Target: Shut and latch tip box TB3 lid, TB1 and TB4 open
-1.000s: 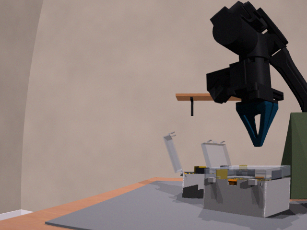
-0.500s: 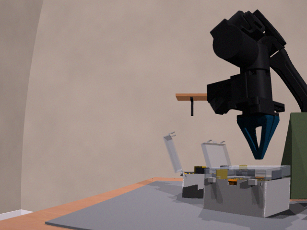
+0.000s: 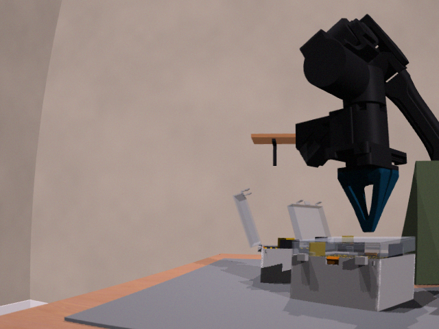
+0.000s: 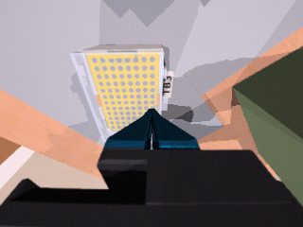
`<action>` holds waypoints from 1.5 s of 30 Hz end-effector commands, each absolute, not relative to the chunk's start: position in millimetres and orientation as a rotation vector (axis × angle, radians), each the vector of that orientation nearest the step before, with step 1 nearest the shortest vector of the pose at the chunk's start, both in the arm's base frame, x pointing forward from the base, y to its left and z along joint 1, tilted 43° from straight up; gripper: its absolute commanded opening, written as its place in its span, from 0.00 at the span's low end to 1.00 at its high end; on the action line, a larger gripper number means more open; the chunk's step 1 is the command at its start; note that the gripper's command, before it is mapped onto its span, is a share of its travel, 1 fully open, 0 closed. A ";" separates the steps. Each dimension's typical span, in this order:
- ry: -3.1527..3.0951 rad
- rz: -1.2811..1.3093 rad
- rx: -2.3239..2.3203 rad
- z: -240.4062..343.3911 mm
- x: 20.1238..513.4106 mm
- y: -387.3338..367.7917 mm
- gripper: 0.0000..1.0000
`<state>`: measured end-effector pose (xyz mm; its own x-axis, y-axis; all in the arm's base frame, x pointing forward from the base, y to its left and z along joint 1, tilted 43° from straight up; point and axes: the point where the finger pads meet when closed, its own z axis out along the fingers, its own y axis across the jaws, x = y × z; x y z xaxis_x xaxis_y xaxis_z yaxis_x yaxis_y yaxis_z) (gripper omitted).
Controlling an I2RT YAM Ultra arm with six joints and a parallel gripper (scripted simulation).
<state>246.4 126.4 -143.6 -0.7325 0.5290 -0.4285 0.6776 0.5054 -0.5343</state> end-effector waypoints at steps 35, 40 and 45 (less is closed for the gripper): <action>2.535 -1.027 1.025 -149.5 248.2 121.8 0.00; 2.535 -1.027 1.025 -150.5 248.1 120.8 0.00; 2.535 -1.027 1.025 -151.4 248.1 119.9 0.00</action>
<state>245.6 119.6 -150.3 -0.7344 0.5278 -0.4266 0.6755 0.5075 -0.5350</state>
